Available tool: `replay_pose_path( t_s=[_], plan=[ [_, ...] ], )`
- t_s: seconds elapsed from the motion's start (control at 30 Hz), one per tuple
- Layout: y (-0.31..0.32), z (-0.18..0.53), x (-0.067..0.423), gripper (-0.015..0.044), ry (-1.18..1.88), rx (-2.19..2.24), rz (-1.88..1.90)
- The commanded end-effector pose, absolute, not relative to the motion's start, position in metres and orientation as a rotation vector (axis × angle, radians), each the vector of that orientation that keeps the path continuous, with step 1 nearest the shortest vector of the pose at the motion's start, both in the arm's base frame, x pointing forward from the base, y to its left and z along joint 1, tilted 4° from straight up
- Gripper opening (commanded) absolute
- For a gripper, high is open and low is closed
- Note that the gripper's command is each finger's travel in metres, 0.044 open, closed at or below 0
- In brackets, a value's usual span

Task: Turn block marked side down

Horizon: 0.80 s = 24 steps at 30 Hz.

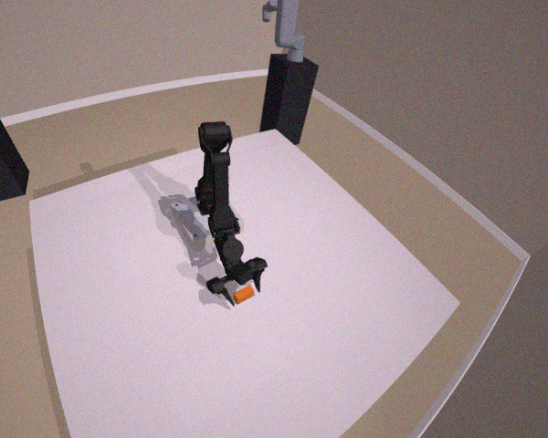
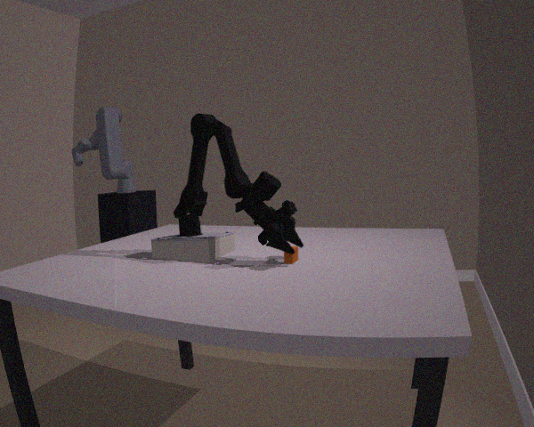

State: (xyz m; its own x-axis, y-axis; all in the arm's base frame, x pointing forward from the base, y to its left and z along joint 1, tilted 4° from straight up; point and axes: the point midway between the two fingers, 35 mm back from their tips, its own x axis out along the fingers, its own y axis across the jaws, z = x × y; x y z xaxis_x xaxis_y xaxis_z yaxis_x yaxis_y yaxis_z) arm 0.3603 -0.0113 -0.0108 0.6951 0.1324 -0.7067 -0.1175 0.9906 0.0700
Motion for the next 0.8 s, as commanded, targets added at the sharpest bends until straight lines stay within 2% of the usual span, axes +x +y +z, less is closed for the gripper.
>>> replay_pose_path(
  t_s=[0.0,0.57,0.77],
  plan=[
    [-0.012,0.044,0.326,0.0440,1.005,-0.028,0.143],
    [-0.012,0.044,0.326,0.0440,1.011,-0.028,0.143],
    [-0.012,0.050,0.345,0.0440,1.193,-0.031,0.140]
  ],
)
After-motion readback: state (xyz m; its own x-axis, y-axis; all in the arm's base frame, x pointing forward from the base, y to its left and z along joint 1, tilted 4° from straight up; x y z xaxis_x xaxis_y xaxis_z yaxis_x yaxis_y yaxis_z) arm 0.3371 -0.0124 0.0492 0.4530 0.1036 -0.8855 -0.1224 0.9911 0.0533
